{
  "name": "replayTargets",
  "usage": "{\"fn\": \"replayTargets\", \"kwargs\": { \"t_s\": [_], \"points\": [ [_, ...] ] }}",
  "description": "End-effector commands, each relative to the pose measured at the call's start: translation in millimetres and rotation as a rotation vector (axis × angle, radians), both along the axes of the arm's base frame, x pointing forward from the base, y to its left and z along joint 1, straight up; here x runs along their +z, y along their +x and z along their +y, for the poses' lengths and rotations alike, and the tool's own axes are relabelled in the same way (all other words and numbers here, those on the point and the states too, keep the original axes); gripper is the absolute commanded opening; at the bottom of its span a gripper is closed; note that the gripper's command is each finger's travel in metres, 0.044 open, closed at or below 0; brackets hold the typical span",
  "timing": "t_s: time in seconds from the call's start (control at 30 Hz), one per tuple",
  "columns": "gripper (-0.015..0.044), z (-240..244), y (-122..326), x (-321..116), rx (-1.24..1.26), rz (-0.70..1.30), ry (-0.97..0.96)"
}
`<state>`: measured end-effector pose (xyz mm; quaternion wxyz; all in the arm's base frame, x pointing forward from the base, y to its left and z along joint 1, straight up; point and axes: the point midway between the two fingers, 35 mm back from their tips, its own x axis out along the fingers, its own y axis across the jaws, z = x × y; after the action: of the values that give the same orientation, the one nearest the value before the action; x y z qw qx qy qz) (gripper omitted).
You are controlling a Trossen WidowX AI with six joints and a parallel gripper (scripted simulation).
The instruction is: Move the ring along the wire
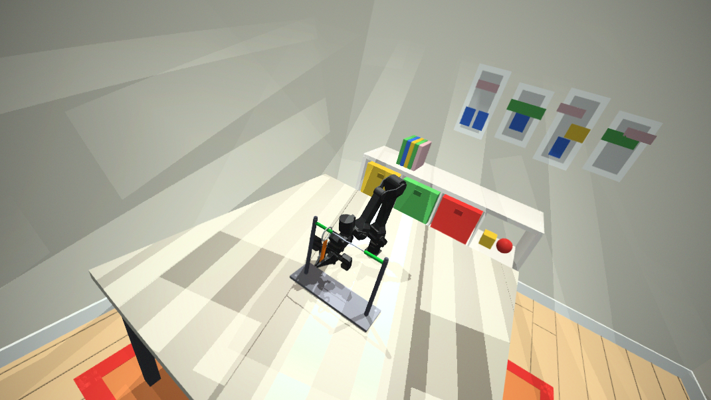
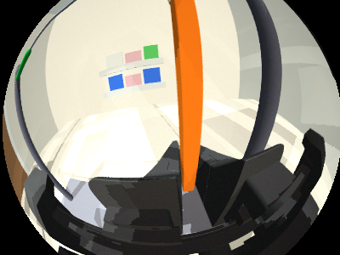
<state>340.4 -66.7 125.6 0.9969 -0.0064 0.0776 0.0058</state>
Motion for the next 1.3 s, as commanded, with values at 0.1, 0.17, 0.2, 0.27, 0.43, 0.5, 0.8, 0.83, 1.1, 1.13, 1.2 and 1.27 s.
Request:
{"fn": "replayTargets", "kwargs": {
  "t_s": [0.1,0.17,0.2,0.27,0.43,0.5,0.8,0.83,1.1,1.13,1.2,1.27],
  "points": [
    [-0.0142,0,0,0,0.0,0.0,0.0],
    [-0.015,0,0,0,0.0,0.0,0.0],
    [-0.015,0,0,0,0.0,0.0,0.0],
    [-0.015,0,0,0,0.0,0.0,0.0],
    [-0.015,-1,0,5,-0.001,0.0,-0.001],
    [-0.015,-2,0,8,-0.002,0.0,-0.002],
    [-0.015,-3,0,18,-0.003,-0.001,-0.003],
    [-0.015,-3,0,18,-0.003,-0.001,-0.003],
    [-0.015,-3,0,18,-0.003,-0.001,-0.003],
    [-0.015,-3,0,18,-0.003,-0.001,-0.003],
    [-0.015,-3,0,18,-0.003,-0.001,-0.003],
    [-0.015,-3,0,18,-0.003,-0.001,-0.003]
  ]
}}
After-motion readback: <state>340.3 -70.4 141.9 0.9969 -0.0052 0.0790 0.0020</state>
